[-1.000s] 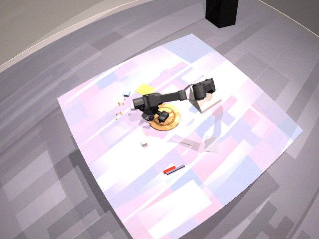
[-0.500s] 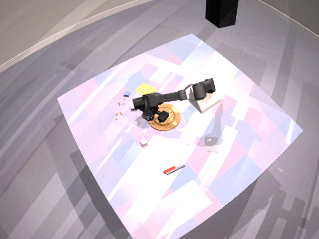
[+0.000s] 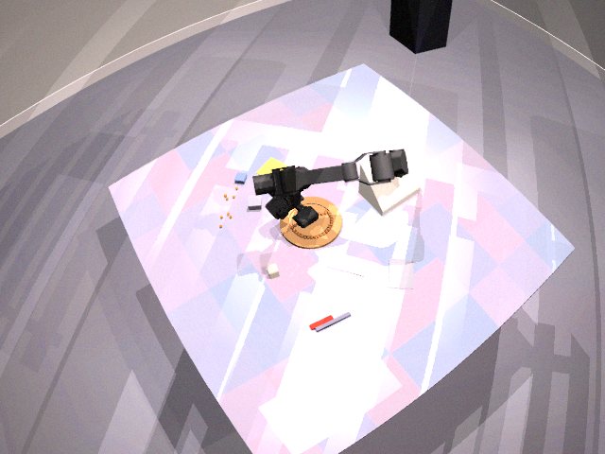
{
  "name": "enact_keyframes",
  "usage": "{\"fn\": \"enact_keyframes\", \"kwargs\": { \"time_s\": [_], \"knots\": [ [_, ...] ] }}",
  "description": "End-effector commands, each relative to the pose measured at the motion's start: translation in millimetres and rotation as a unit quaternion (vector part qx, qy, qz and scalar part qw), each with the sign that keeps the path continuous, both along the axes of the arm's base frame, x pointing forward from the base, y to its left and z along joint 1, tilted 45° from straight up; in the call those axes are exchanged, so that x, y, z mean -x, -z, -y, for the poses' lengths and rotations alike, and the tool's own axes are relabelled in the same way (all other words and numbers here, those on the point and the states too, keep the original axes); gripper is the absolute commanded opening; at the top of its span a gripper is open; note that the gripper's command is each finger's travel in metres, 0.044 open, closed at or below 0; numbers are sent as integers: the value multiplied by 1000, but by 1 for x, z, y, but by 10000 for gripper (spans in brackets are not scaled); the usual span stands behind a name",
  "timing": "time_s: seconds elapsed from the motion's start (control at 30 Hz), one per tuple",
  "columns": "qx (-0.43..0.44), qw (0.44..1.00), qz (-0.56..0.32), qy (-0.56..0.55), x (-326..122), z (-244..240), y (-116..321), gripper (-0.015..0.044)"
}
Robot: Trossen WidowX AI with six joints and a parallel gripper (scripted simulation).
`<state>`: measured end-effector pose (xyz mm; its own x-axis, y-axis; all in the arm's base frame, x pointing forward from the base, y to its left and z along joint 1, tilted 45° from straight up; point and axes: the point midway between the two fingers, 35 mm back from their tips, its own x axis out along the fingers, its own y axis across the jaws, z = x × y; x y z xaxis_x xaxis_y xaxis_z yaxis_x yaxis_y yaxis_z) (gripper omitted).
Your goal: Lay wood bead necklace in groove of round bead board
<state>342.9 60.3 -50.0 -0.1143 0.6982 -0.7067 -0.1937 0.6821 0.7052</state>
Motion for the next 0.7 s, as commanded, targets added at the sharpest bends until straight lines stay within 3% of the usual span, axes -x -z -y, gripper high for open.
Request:
{"fn": "enact_keyframes", "kwargs": {
  "time_s": [0.0,0.67],
  "knots": [
    [3,1000,-9,6,1,0,-1,120],
    [3,1000,-5,6,2,-17,16,120]
  ]
}}
